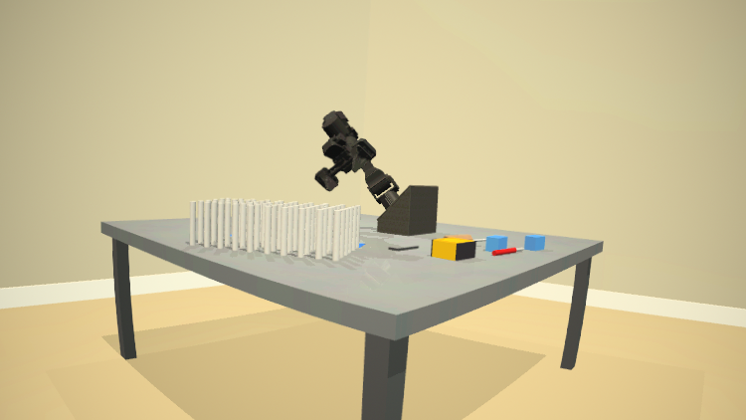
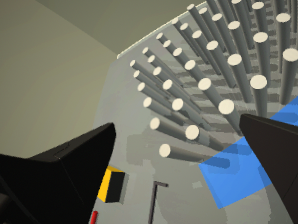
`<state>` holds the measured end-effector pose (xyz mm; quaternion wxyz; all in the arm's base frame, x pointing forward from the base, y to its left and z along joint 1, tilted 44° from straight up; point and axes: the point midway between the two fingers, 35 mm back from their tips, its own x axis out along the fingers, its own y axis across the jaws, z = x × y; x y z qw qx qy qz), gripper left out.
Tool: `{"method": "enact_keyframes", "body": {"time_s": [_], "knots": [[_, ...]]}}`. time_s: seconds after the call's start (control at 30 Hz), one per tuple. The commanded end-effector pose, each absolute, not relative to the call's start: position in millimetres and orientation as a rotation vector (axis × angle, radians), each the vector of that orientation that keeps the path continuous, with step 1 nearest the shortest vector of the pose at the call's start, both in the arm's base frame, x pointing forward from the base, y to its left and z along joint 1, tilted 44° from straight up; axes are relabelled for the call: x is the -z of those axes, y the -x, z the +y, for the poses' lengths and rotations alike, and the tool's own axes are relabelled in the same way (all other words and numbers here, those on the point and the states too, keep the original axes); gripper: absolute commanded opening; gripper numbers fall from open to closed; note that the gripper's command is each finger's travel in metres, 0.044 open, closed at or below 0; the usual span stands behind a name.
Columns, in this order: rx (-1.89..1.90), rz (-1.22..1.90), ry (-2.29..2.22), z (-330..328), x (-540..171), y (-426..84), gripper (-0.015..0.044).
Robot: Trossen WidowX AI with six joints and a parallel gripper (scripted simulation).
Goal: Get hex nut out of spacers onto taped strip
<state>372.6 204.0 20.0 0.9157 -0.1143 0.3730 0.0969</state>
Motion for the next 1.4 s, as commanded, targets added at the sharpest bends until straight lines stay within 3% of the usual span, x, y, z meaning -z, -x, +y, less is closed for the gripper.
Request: {"method": "enact_keyframes", "body": {"time_s": [0.0,0.3,0.7,1.1,1.37], "knots": [[-0.254,1.009,0.191,259.5,25.8,-348.7,0.044],[-0.134,1.459,0.13,317.6,96.9,-280.3,0.044],[0.498,1.913,0.109,337.6,147.0,-166.4,0.044],[0.531,1.922,0.111,336.3,149.4,-162.0,0.044],[0.533,1.92,0.112,295.0,191.5,-161.8,0.044]]}}
